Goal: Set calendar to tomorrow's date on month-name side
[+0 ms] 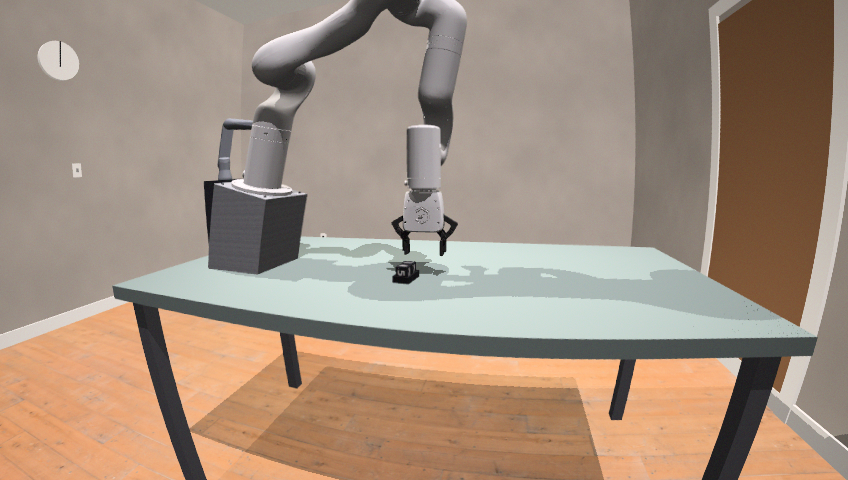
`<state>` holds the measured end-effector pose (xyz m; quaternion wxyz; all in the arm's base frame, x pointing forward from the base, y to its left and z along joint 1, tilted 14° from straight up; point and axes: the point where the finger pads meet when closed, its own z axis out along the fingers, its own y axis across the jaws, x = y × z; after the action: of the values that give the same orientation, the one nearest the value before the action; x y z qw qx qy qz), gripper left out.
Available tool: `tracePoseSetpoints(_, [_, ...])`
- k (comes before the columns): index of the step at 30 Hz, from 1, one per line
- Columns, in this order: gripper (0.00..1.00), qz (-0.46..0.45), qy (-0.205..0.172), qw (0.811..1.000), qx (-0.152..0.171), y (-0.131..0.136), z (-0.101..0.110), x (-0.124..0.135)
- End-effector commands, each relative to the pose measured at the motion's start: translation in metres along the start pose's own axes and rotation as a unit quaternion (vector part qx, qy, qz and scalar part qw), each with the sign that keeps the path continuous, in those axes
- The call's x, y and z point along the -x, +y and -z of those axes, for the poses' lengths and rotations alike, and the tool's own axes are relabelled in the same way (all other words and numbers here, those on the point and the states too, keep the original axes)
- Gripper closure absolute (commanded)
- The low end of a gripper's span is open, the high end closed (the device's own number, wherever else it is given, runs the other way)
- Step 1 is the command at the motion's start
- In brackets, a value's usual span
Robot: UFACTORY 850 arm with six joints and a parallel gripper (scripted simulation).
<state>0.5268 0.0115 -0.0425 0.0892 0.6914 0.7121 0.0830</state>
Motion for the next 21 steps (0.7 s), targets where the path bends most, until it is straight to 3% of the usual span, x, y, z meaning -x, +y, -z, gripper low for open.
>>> tracePoseSetpoints(1, [0.0,0.0,0.0,1.0,0.001,0.005,0.0,0.008])
tracePoseSetpoints(21, [0.0,0.0,0.0,1.0,0.001,0.027,0.0,0.053])
